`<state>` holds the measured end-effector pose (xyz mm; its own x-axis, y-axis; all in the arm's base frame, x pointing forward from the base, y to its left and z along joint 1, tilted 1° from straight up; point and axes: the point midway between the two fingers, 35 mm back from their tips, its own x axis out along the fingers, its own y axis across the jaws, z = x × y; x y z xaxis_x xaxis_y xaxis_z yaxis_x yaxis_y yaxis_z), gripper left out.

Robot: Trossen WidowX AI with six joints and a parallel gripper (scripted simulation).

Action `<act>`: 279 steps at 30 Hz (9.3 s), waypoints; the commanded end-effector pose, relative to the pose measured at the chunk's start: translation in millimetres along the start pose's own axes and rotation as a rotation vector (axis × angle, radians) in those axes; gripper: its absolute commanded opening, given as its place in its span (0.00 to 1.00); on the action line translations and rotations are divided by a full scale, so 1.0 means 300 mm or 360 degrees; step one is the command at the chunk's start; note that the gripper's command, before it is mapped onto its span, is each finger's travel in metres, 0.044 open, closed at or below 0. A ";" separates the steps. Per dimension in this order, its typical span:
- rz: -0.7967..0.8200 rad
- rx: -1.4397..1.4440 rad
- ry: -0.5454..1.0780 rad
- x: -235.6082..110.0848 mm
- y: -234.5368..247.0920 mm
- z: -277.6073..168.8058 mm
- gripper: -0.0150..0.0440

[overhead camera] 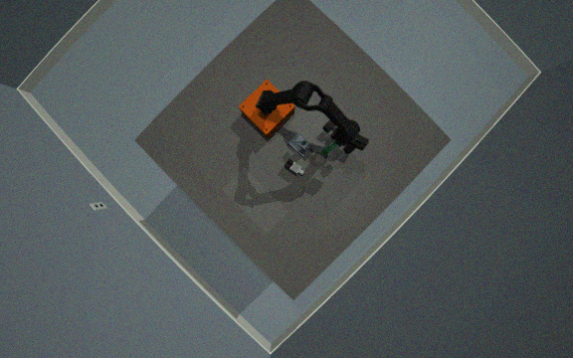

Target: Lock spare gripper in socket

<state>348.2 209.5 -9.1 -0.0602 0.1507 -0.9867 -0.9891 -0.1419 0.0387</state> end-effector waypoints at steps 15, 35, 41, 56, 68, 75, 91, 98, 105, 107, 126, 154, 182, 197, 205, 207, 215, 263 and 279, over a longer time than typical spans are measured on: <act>0.0000 0.0002 0.0005 -0.048 -0.024 -0.103 0.25; 0.0009 0.0002 0.0006 -0.042 -0.037 -0.183 0.25; 0.0003 0.0001 0.0003 -0.018 -0.038 -0.187 0.25; -0.0023 0.0001 -0.0003 0.052 -0.040 -0.197 0.25; -0.0028 -0.0003 -0.0004 0.061 -0.038 -0.199 0.25; -0.0028 -0.0003 -0.0004 0.061 -0.038 -0.199 0.25; -0.0028 -0.0003 -0.0004 0.061 -0.038 -0.199 0.25; -0.0028 -0.0003 -0.0004 0.061 -0.038 -0.199 0.25; -0.0028 -0.0003 -0.0004 0.061 -0.038 -0.199 0.25; -0.0028 -0.0003 -0.0004 0.061 -0.038 -0.199 0.25; -0.0028 -0.0003 -0.0004 0.061 -0.038 -0.199 0.25; -0.0037 0.0000 -0.0007 0.015 -0.040 -0.191 0.92; 0.0071 0.0019 0.0015 -0.160 0.023 -0.175 1.00; 0.0126 0.0030 0.0027 -0.256 0.051 -0.166 1.00; 0.0135 0.0031 0.0029 -0.313 0.052 -0.157 1.00; 0.0135 0.0031 0.0029 -0.366 0.055 -0.150 1.00; 0.0096 0.0096 -0.0004 -0.408 0.051 -0.164 1.00; -0.1318 0.1838 -0.1217 -0.275 0.264 -0.895 1.00; -0.1317 0.1838 -0.1216 -0.174 0.257 -0.908 1.00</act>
<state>313.0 -76.7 9.8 0.8190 0.2842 -0.4985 -0.3313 0.9435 -0.0065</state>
